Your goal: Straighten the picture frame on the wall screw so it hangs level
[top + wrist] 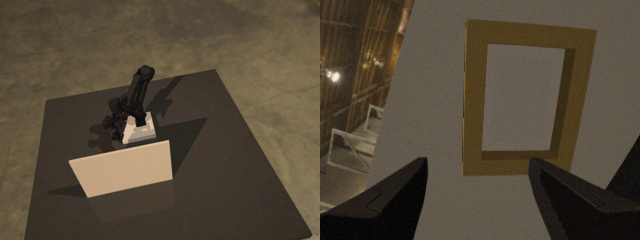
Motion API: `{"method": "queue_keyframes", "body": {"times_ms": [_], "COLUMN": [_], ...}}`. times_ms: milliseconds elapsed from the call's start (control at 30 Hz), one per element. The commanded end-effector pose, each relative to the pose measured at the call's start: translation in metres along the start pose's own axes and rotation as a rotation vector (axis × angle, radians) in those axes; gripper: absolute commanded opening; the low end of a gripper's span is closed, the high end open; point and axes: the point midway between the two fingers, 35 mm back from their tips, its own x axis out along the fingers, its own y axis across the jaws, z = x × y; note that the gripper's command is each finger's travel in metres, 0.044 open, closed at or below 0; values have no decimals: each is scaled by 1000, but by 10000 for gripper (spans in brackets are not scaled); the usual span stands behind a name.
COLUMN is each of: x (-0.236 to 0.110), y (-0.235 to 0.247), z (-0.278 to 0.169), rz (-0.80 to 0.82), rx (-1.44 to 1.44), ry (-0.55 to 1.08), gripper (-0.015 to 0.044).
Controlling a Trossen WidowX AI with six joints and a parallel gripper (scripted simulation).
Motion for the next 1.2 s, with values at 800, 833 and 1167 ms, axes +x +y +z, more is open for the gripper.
{"method": "queue_keyframes", "body": {"times_ms": [800,833,1167], "x": [85,85,85], "y": [-2,-2,-2], "z": [5,5,5], "rz": [5,5,5], "rx": [8,8,8], "ry": [-5,-5,-5], "gripper": [260,260,260]}}
